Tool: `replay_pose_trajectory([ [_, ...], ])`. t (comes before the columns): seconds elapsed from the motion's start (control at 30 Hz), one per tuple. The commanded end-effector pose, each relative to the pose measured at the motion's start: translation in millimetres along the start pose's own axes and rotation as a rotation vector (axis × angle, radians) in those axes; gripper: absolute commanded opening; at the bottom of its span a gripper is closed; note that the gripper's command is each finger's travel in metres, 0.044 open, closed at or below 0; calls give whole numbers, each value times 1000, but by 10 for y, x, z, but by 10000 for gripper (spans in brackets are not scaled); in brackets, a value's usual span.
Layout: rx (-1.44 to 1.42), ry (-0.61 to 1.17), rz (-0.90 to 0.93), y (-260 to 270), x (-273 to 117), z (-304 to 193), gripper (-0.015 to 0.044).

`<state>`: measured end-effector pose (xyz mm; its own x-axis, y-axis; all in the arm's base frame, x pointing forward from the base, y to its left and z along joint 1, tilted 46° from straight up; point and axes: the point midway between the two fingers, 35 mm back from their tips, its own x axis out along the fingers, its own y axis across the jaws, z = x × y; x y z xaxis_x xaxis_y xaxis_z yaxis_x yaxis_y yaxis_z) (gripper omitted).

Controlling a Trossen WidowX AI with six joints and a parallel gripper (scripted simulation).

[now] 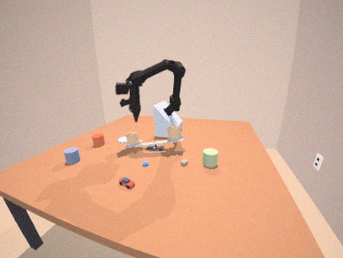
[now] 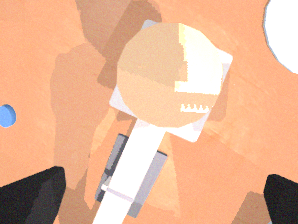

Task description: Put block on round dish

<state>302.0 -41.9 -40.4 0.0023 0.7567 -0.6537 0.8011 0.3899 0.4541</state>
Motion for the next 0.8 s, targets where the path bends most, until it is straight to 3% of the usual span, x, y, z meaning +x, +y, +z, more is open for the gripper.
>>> replay_pose_trajectory([
  [0.0, 146, 3, -62, 46, 161, 149, 440],
  [0.23, 340, -6, -139, 105, 407, 317, 440],
  [0.77, 345, -5, -141, 86, 566, 317, 440],
])
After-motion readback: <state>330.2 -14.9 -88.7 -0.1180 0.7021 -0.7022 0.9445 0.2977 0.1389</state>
